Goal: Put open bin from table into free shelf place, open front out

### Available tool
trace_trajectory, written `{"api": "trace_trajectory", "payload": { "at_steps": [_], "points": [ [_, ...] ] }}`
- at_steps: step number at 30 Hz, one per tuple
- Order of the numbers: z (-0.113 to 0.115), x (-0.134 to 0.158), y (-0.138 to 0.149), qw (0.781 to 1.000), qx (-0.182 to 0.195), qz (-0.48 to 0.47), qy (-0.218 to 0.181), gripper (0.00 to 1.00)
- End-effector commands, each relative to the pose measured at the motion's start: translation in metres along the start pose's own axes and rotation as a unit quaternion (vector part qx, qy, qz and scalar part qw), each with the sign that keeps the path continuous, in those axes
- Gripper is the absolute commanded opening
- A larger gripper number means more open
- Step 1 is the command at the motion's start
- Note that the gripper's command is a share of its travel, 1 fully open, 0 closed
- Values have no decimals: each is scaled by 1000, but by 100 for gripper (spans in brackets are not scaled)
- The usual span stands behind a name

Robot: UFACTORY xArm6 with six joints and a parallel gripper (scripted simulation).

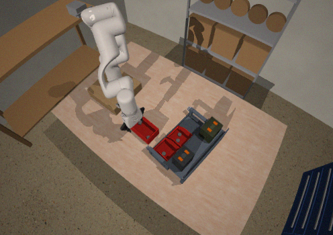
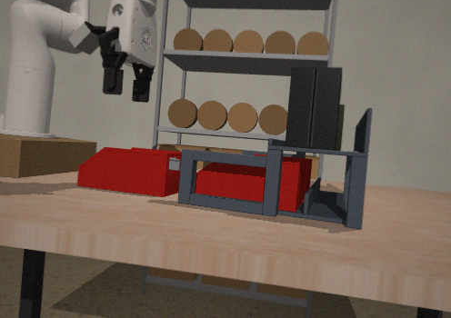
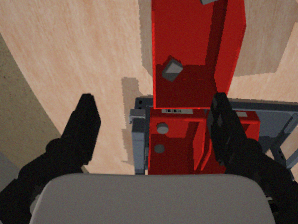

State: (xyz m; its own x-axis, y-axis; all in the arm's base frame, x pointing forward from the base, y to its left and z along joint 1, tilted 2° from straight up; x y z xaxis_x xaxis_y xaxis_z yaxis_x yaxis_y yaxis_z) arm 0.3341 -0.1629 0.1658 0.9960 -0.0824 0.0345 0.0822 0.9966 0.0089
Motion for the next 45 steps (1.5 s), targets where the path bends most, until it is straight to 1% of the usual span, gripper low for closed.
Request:
{"api": "trace_trajectory", "payload": {
  "at_steps": [1,12,13,45],
  "points": [
    [2,1,0,1000,-1,0,-2,100],
    [2,1,0,1000,-1,0,-2,100],
    [2,1,0,1000,-1,0,-2,28],
    [2,1,0,1000,-1,0,-2,28]
  ]
}}
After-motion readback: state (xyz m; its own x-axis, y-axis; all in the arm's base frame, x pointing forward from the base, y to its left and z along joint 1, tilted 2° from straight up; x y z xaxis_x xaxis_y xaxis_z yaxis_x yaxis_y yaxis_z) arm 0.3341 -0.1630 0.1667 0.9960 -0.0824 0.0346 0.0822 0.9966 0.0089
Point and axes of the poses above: the point where the finger pads meet when closed, its own z axis back along the fingers, its own y axis across the jaws, x = y × z, the point moved 6 cm from there along z, back along the fingers, and after that the axes turned 2 degrees about -z, right-handed, at the moved point
